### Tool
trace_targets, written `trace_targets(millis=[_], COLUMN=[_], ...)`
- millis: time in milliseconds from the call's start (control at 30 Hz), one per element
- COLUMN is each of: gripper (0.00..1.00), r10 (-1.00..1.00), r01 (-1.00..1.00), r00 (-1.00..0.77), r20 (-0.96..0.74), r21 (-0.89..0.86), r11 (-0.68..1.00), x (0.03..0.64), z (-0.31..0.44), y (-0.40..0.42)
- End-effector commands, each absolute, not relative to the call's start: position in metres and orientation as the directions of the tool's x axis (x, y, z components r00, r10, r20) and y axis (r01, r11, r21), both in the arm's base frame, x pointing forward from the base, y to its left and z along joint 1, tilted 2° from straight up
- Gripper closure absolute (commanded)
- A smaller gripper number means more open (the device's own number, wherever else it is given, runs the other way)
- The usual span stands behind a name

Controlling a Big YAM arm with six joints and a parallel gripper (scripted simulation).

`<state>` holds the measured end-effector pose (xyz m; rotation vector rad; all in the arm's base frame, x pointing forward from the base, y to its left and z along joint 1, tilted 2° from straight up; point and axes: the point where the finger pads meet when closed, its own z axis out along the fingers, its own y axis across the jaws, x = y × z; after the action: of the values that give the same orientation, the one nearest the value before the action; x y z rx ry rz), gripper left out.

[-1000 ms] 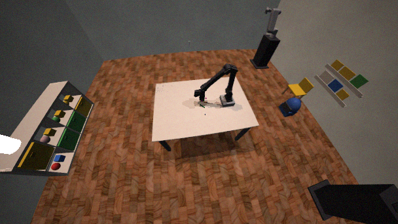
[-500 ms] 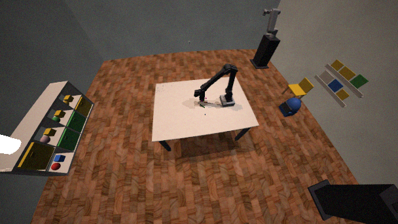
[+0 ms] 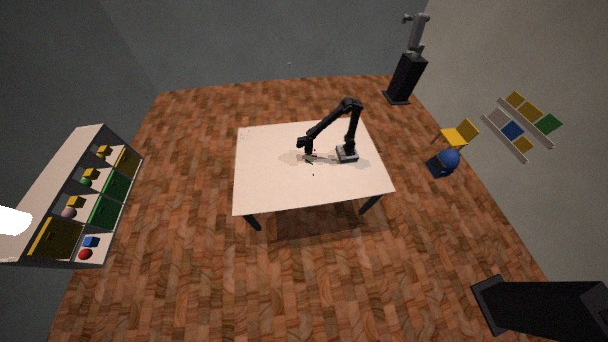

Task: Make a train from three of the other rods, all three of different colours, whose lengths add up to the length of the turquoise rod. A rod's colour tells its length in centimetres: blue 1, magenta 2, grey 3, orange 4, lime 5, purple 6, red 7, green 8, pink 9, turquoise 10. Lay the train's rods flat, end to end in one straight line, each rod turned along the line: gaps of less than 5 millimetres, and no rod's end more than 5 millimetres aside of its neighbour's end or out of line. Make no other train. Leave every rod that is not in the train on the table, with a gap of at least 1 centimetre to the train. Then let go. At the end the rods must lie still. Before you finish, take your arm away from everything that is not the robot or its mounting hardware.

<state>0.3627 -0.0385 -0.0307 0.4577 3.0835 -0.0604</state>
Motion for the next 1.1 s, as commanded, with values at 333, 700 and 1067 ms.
trace_targets(millis=[333, 700, 1067], gripper=[0.96, 0.96, 0.96], r10=[0.292, 0.292, 0.292], r01=[0.294, 0.294, 0.294], r00=[-0.955, -0.955, -0.955], r20=[-0.06, -0.057, -0.057], r21=[-0.03, -0.03, -0.03], r11=[0.955, 0.955, 0.955], x=[0.3861, 0.3863, 0.3863], z=[-0.0241, -0.0241, -0.0241], y=[-0.0453, -0.0454, -0.0454])
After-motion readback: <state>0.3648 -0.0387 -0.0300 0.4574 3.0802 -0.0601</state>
